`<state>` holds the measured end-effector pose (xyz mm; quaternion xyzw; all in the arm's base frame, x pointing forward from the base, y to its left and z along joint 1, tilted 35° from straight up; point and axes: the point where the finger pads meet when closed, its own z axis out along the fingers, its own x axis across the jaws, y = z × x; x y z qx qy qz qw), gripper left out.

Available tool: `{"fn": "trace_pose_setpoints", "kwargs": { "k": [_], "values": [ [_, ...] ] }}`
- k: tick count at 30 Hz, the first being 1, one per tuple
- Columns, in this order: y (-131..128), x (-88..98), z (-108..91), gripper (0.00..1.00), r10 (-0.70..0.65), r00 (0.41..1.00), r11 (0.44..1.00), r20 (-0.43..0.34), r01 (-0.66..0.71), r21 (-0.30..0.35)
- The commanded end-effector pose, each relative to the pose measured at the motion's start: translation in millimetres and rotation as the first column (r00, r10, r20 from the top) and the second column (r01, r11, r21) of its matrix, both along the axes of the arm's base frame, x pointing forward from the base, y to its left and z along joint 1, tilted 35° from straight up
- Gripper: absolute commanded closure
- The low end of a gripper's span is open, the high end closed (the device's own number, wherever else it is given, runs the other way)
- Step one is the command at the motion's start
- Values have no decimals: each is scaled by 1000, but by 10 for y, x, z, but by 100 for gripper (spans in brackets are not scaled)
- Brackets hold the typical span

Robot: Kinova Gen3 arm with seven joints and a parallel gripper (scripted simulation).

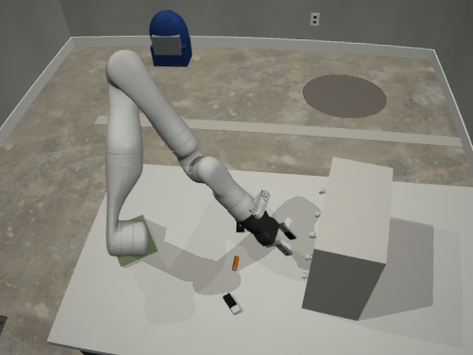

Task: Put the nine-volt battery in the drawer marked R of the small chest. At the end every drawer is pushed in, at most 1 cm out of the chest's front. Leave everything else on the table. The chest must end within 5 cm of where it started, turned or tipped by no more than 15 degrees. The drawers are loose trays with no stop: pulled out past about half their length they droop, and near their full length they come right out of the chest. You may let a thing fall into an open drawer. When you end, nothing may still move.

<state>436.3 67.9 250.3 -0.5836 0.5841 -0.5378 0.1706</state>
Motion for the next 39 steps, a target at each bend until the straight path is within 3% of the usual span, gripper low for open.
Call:
{"fn": "trace_pose_setpoints", "kwargs": {
  "k": [1,39],
  "values": [
    [45,-4,7,0,4,1000,1000,-8,-4,15],
    [120,-71,72,0,-21,997,999,-73,24,38]
  ]
}}
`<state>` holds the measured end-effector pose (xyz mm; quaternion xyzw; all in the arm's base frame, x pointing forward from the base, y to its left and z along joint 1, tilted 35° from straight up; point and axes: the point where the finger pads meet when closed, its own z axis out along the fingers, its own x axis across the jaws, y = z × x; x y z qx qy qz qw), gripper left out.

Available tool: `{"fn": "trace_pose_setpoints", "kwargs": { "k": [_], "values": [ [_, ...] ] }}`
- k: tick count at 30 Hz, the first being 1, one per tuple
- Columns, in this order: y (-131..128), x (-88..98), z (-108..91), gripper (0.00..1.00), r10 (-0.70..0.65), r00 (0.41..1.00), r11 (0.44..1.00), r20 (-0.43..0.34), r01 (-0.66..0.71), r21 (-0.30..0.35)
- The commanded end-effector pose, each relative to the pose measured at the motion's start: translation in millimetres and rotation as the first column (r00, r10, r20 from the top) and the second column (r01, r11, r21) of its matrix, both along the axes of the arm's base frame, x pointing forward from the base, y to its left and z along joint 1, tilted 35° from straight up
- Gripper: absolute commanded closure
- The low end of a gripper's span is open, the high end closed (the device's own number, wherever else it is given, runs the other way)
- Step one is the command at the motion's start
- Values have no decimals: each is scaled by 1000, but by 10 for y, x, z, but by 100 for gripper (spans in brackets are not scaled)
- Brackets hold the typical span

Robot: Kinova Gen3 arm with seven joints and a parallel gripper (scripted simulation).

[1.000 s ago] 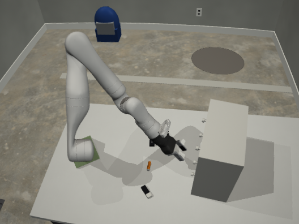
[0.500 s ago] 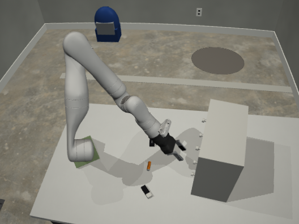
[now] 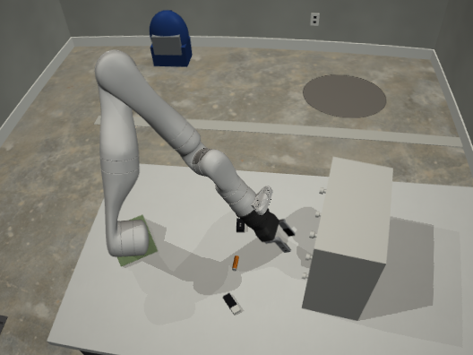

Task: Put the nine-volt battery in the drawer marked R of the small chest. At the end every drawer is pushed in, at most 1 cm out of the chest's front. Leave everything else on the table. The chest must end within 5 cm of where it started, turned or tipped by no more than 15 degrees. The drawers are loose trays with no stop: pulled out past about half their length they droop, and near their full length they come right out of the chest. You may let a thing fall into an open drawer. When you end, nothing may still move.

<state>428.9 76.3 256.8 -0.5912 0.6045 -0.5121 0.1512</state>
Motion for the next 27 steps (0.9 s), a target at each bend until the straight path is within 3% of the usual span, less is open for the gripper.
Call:
{"fn": "trace_pose_setpoints", "kwargs": {
  "k": [1,27],
  "values": [
    [38,-2,8,0,3,1000,1000,-8,-2,13],
    [104,-162,76,0,-53,990,997,-127,59,42]
  ]
}}
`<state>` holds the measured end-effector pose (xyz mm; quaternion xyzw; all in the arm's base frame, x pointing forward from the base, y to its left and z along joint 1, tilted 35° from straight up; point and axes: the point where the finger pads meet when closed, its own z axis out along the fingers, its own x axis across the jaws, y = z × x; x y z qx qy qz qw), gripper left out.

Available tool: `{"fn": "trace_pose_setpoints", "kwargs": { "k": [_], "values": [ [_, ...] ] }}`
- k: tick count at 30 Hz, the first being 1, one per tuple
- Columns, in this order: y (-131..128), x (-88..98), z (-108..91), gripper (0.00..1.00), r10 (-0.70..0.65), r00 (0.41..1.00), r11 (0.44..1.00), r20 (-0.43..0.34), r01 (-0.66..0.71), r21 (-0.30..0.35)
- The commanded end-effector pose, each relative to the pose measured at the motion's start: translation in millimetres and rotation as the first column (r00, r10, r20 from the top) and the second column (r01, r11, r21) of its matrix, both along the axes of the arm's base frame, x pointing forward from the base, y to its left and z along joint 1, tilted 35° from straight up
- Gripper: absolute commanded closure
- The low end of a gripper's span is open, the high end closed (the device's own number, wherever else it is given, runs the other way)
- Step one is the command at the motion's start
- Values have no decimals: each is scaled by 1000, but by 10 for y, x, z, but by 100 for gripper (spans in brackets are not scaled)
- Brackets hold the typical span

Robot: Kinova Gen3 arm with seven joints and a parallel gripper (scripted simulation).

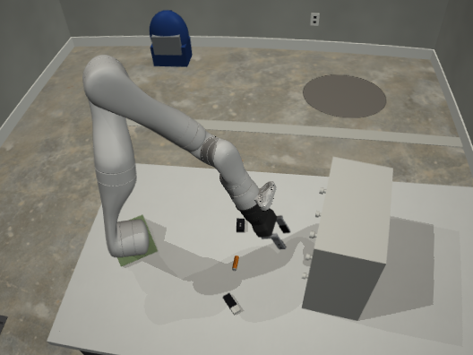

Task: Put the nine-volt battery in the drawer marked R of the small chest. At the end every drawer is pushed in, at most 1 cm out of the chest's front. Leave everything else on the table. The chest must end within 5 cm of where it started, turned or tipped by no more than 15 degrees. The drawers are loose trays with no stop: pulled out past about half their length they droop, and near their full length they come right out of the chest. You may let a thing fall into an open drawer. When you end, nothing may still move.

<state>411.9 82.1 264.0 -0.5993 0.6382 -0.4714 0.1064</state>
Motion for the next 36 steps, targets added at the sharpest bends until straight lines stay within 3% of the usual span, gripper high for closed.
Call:
{"fn": "trace_pose_setpoints", "kwargs": {
  "k": [1,36],
  "values": [
    [50,-1,9,0,3,1000,1000,-12,-3,20],
    [217,-307,176,0,-101,962,990,-254,123,74]
  ]
}}
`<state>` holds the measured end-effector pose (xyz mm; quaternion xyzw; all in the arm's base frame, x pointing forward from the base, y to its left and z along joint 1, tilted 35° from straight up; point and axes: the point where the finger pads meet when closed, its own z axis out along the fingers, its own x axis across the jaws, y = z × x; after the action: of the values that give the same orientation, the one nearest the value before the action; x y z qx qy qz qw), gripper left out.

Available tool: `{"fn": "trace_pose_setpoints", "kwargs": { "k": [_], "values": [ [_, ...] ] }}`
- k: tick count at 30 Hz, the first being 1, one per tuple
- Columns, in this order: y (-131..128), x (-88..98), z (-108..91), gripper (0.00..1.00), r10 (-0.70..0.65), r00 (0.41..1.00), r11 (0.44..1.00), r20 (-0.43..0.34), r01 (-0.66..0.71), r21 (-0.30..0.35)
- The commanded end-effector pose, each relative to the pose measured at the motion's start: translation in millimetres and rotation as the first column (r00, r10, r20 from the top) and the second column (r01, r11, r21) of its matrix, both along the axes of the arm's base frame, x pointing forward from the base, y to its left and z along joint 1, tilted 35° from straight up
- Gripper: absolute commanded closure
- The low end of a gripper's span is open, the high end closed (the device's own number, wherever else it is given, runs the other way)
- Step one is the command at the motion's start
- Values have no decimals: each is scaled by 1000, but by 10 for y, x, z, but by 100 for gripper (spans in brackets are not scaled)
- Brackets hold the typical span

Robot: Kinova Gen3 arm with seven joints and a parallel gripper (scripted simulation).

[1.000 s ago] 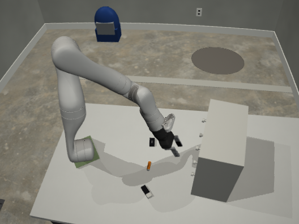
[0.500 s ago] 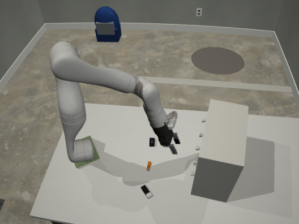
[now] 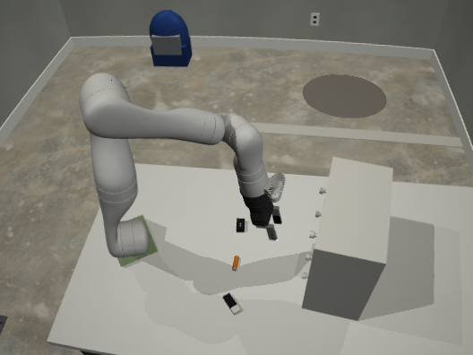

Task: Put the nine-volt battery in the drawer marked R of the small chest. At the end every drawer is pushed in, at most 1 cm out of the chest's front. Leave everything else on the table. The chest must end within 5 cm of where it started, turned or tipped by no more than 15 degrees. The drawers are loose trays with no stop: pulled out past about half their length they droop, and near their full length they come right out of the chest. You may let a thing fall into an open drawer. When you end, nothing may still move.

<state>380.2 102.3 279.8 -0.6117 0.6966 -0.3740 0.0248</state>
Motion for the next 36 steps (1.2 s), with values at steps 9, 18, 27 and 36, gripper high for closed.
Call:
{"fn": "trace_pose_setpoints", "kwargs": {
  "k": [9,18,27,36],
  "values": [
    [57,-65,60,0,-32,997,999,-66,34,26],
    [83,-112,87,0,-49,993,998,-104,53,36],
    [107,-156,111,0,-64,988,997,-139,70,44],
    [119,-178,123,0,-71,985,996,-156,79,47]
  ]
}}
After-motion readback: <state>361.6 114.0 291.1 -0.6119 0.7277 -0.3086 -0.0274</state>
